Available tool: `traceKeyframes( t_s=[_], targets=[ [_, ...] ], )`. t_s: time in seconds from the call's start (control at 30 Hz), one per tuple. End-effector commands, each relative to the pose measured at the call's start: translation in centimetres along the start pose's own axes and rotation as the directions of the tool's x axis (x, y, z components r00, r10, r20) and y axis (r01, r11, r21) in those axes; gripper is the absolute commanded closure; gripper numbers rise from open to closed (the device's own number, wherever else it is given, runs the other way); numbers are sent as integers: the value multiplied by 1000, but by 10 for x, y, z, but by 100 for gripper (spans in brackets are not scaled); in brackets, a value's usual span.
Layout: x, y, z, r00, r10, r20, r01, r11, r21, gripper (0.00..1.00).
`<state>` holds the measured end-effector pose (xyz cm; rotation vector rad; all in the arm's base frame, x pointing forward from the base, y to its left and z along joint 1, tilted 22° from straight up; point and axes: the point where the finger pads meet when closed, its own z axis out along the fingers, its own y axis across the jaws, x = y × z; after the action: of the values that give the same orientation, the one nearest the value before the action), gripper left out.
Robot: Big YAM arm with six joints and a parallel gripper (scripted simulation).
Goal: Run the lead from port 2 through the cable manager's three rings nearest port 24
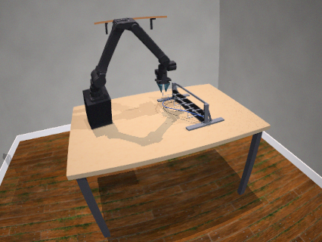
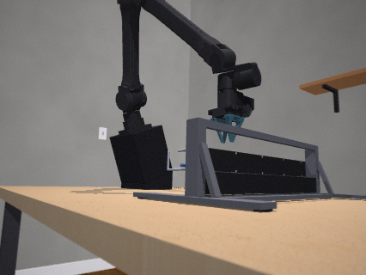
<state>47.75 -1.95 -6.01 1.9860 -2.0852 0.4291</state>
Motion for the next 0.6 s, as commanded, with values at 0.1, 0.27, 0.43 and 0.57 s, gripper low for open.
traceKeyframes(
  t_s=[0.1,0.27,0.43,0.57],
  targets=[
    [0,-5,-3,1000,13,1,-13,1000,13,67],
    [0,-4,5,1000,13,0,-13,1000,7,67],
    [4,-5,9,1000,9,0,-9,1000,7,67],
    [4,-6,13,1000,6,0,-6,1000,9,67]
  ],
)
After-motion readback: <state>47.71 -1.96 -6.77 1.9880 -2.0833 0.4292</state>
